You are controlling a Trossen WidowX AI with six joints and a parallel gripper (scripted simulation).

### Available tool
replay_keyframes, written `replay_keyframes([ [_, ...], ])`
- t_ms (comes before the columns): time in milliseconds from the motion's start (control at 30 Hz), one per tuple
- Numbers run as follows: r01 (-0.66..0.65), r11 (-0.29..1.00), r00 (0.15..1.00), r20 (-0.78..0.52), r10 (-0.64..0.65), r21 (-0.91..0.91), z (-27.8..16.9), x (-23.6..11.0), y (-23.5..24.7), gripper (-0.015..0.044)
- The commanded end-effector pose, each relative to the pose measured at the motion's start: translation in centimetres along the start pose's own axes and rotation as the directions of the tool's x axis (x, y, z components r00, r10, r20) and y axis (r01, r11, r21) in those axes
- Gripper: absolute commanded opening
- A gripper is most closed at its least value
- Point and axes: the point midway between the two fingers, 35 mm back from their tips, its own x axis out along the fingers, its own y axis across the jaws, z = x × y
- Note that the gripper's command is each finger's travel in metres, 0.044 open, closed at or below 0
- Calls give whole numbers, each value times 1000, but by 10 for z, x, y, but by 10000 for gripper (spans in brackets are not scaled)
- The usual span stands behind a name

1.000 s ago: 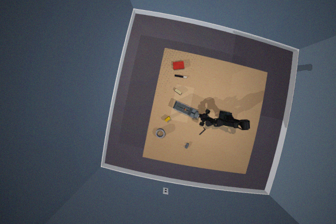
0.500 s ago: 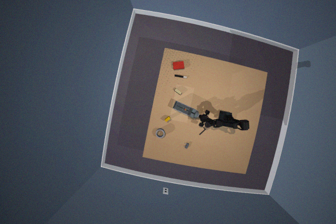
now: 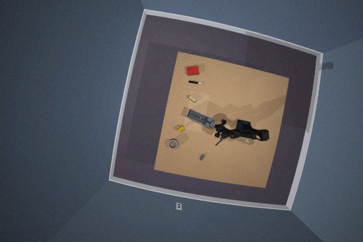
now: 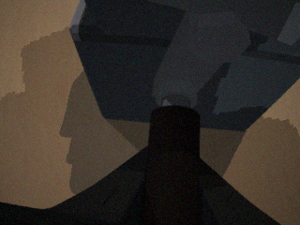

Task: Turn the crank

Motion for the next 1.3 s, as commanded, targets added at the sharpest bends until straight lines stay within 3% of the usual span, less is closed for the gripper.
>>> replay_keyframes([
  [0, -27, 1000, 1000, 0, 27, -4, 1, -2, 9, 0],
  [1267, -28, 1000, 1000, 0, 28, -3, 9, -10, 19, 0],
])
